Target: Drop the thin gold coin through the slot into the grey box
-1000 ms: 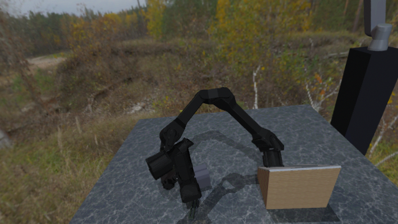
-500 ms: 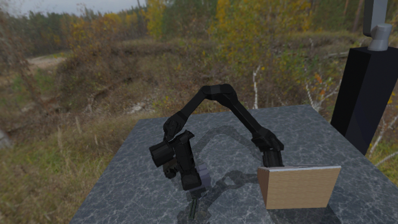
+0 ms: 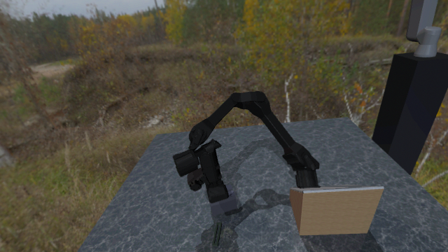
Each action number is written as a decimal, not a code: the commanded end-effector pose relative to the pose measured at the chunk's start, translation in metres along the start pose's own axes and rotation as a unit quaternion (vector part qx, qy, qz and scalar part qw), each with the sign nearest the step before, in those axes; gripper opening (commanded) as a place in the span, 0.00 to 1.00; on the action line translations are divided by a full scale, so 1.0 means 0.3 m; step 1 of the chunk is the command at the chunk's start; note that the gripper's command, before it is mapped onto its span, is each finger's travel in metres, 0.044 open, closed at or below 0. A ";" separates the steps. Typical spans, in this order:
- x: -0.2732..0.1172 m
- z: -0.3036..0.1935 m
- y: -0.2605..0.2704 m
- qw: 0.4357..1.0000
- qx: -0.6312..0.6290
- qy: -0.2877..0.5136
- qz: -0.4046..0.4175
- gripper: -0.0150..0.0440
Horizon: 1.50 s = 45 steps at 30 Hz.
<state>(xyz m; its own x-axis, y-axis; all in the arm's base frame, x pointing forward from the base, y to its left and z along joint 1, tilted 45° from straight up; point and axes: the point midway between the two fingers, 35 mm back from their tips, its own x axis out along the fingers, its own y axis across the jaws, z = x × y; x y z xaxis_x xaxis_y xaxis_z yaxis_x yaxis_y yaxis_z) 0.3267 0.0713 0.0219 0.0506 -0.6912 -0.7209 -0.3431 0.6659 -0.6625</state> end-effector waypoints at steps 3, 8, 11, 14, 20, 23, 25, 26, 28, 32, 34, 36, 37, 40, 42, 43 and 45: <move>-0.006 -0.026 -0.052 1.000 0.001 -0.004 -0.002 0.25; -0.003 -0.048 -0.088 1.000 0.001 -0.004 -0.003 0.25; -0.002 -0.058 -0.104 1.000 0.001 -0.004 -0.004 0.25; 0.000 -0.057 -0.101 1.000 0.001 -0.002 -0.003 0.26; 0.005 -0.051 -0.090 1.000 0.001 0.001 -0.002 0.25; 0.005 -0.051 -0.091 1.000 0.001 0.001 -0.002 0.25; 0.003 -0.053 -0.094 1.000 0.001 0.001 -0.002 0.25; 0.002 -0.054 -0.096 1.000 0.001 0.001 -0.002 0.25; -0.002 -0.055 -0.100 1.000 0.001 0.001 -0.002 0.25; -0.007 -0.054 -0.105 1.000 0.004 0.001 -0.002 0.25; -0.009 -0.052 -0.107 1.000 0.005 0.001 -0.002 0.25; -0.011 -0.051 -0.109 1.000 0.006 0.001 -0.002 0.25; -0.011 -0.050 -0.111 1.000 0.007 0.001 -0.002 0.25; -0.013 -0.049 -0.113 1.000 0.009 0.001 -0.002 0.25; -0.007 -0.053 -0.108 1.000 0.005 0.003 -0.002 0.25; -0.004 -0.055 -0.106 1.000 0.003 0.005 -0.002 0.25; -0.001 -0.057 -0.103 1.000 0.001 0.006 -0.002 0.25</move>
<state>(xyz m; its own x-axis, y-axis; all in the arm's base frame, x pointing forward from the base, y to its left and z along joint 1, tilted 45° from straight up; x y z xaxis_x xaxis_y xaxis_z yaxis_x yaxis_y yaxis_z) 0.3218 0.0463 0.0464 0.0416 -0.6969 -0.7160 -0.3390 0.6643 -0.6662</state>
